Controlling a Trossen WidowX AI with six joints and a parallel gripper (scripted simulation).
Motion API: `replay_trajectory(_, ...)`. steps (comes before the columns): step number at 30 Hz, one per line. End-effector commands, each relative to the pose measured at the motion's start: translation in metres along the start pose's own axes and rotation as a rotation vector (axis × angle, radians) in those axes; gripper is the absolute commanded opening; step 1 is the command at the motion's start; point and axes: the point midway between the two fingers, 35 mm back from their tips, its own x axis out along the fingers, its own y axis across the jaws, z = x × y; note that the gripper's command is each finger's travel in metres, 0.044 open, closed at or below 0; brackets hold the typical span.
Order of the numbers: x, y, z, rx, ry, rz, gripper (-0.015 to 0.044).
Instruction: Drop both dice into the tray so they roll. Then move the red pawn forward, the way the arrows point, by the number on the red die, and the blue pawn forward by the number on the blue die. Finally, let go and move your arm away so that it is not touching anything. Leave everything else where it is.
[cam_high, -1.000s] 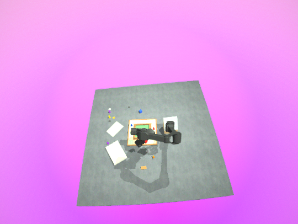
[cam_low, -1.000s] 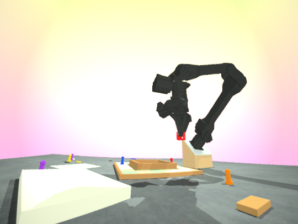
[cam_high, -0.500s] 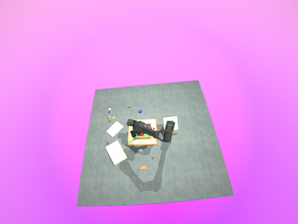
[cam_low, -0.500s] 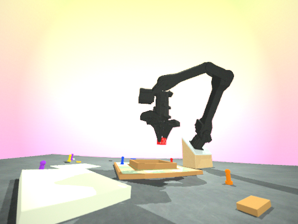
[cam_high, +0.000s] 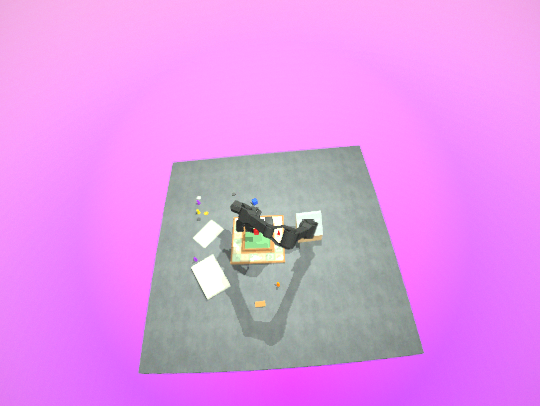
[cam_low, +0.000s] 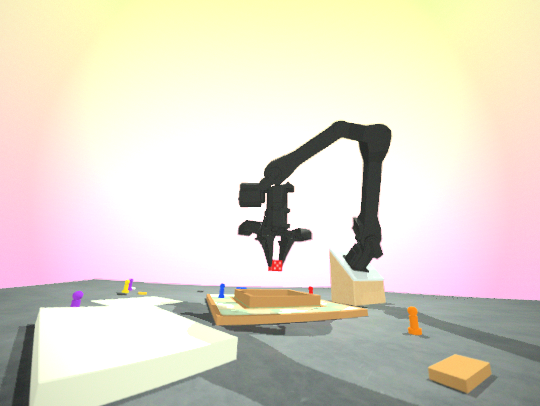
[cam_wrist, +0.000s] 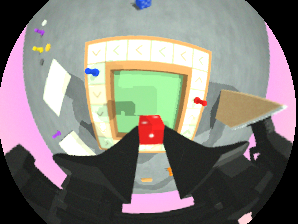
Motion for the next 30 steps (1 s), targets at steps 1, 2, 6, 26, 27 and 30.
replay_trajectory(1,0.002,-0.001,0.006,0.028,0.0,-0.001,0.0)
replay_trajectory(2,0.002,-0.001,0.006,0.028,-0.005,-0.004,0.0)
replay_trajectory(6,0.007,-0.005,0.006,0.03,-0.106,-0.053,0.0)
replay_trajectory(26,0.018,-0.013,0.01,0.029,-0.746,-0.064,0.0)
replay_trajectory(27,0.018,-0.013,0.009,0.028,-0.777,-0.051,0.0)
replay_trajectory(30,0.018,-0.013,0.009,0.026,-0.843,-0.017,0.0)
